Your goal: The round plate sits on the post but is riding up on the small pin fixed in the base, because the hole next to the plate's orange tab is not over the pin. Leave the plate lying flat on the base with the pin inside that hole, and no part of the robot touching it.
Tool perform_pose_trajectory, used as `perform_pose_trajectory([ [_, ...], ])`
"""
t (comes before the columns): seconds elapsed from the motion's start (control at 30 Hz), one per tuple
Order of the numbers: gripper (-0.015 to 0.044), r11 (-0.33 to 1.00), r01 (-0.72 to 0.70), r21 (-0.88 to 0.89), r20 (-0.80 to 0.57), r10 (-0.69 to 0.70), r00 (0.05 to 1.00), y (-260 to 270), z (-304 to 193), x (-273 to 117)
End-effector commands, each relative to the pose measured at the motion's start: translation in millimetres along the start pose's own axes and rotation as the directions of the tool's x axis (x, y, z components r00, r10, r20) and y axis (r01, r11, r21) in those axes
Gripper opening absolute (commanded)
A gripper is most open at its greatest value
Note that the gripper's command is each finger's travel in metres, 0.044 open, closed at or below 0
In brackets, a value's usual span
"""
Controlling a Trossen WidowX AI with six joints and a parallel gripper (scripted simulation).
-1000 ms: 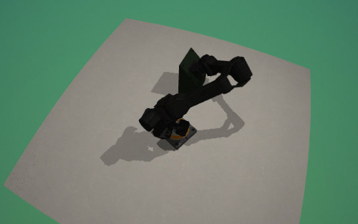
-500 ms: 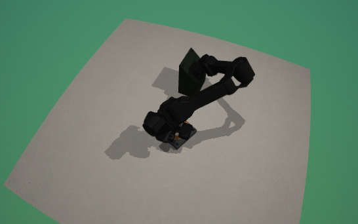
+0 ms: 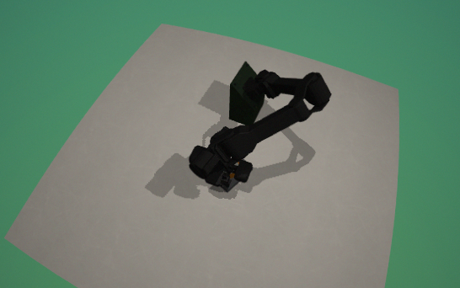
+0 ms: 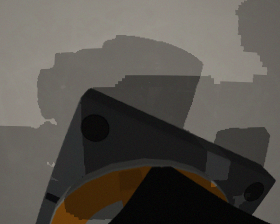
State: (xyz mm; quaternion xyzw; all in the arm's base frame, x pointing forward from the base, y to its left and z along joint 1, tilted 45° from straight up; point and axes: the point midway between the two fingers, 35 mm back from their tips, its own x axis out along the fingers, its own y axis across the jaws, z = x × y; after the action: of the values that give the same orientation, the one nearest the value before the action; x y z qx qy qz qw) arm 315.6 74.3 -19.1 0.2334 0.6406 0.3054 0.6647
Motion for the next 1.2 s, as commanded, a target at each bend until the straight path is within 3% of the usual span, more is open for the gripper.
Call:
perform_pose_trajectory([
  [0.0, 0.0, 1.0, -0.005, 0.0, -0.005, 0.005, 1.0, 7, -1, 1],
  [1.17, 0.0, 1.0, -0.007, 0.001, -0.006, 0.007, 1.0, 42, -17, -1],
])
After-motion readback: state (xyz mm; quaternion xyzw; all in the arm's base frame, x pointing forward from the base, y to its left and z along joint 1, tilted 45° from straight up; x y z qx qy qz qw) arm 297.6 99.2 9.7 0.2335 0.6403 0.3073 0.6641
